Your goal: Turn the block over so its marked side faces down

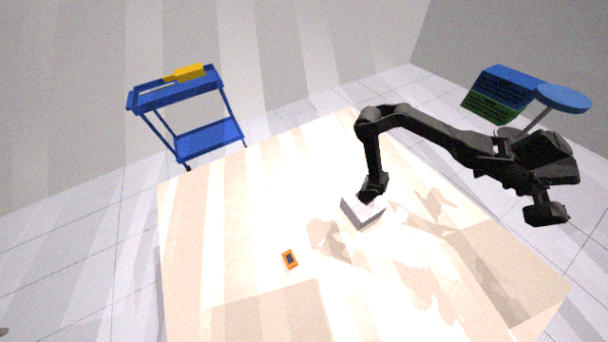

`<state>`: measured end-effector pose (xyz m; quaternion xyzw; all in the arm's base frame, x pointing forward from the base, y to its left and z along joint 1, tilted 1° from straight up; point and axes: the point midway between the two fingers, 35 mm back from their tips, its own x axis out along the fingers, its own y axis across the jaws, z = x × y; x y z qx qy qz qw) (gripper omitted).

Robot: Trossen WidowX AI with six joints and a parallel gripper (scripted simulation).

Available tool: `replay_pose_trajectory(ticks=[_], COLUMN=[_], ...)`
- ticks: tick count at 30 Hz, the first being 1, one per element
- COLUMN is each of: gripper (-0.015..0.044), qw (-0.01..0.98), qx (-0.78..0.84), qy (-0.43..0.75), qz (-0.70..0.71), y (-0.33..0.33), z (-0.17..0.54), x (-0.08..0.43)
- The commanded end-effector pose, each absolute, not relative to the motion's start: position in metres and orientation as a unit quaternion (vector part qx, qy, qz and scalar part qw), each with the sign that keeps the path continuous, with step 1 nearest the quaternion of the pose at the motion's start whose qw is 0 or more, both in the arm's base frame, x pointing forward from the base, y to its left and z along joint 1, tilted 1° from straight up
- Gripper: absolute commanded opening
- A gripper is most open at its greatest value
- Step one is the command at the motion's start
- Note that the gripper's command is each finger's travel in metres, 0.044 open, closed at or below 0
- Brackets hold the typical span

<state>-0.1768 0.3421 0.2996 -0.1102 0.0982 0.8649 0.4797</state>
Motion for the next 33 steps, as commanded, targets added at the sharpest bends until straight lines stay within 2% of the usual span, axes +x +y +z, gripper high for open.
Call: replay_pose_trajectory(ticks=[1,9,18,25,33], gripper=[0.044,0.044,0.044,0.044,0.044], qw=[0.533,0.655,0.743,0.794,0.809], qx=[-0.138,-0.18,-0.185,-0.164,-0.113], qy=[0.109,0.207,0.319,0.415,0.524], qz=[0.828,0.704,0.559,0.414,0.241], y=[0.361,0.397,0.377,0.324,0.222], z=[0.287,0.242,0.195,0.158,0.115], x=[-0.128,0.002,0.13,0.237,0.332])
